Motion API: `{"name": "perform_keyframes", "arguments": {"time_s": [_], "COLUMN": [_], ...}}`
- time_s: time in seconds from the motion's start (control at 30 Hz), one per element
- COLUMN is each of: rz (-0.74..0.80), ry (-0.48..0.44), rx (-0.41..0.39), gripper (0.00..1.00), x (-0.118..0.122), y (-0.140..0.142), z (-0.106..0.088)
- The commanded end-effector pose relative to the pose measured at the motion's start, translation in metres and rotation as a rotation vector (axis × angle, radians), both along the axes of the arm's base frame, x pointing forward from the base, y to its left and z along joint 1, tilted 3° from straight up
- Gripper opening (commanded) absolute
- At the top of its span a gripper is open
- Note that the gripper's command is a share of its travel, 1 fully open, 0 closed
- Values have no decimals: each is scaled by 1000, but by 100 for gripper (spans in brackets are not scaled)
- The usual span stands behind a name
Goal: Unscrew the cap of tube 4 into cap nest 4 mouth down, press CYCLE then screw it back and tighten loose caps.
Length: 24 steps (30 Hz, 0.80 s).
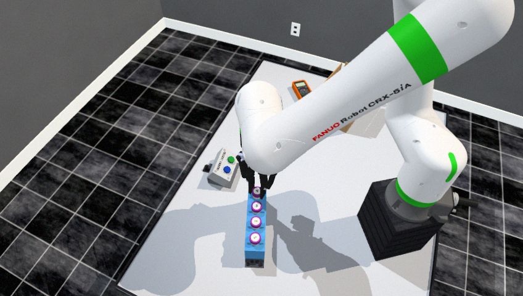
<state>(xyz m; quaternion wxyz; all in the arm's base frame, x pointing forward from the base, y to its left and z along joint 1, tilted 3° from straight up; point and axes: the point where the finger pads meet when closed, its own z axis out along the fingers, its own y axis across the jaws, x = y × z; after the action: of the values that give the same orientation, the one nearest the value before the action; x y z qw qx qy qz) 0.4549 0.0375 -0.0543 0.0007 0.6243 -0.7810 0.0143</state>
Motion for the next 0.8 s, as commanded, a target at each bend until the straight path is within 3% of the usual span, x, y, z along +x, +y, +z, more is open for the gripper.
{"name": "perform_keyframes", "arguments": {"time_s": [0.0,0.07,0.1,0.5,0.77], "rz": [-72,-72,-72,-72,247], "ry": [-13,-13,-13,-13,-1], "rx": [-25,-25,-25,-25,-32], "gripper": [30,30,41,41,41], "x": [1,1,1,1,1], "y": [0,0,0,0,0], "z": [1,1,0,0,0]}}
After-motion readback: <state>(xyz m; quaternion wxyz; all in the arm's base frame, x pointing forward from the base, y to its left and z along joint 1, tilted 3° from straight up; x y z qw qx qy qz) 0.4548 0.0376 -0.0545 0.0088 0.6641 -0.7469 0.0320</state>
